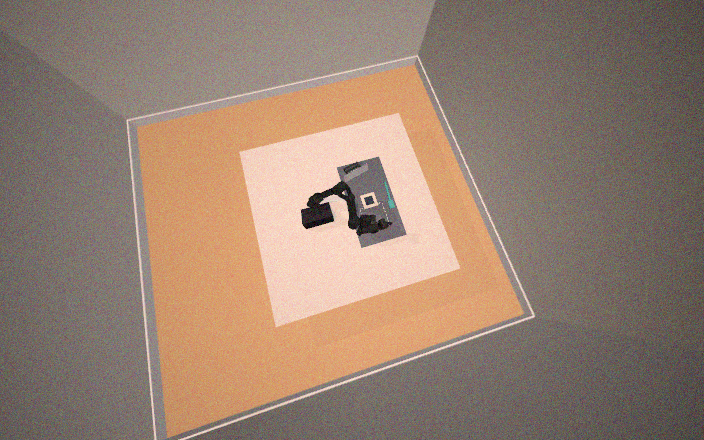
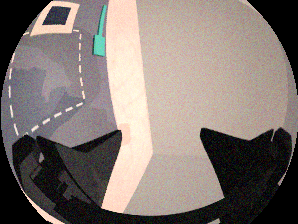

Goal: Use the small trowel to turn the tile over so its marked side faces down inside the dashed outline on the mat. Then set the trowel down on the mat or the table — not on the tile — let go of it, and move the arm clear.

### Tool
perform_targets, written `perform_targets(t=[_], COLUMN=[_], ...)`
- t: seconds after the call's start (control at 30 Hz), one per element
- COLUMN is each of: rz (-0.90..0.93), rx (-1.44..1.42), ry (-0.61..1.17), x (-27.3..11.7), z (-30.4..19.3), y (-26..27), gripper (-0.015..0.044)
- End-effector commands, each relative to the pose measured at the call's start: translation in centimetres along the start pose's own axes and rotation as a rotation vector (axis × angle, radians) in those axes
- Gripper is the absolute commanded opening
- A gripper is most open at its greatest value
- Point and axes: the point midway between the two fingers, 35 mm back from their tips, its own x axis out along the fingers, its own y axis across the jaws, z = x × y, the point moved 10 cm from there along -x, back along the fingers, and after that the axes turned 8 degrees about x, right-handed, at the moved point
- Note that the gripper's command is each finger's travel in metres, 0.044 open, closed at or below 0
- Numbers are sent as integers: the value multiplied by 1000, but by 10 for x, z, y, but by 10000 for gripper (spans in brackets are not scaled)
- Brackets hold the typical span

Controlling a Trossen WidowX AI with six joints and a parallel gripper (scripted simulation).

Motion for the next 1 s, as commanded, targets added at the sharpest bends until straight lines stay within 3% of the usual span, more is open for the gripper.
perform_targets(t=[0.0,0.37,0.97], rz=[1,103,399], rx=[0,119,538], ry=[-2,-32,98], x=[1,38,89], z=[1,58,177], y=[0,-14,-4], gripper=[374,100,100])
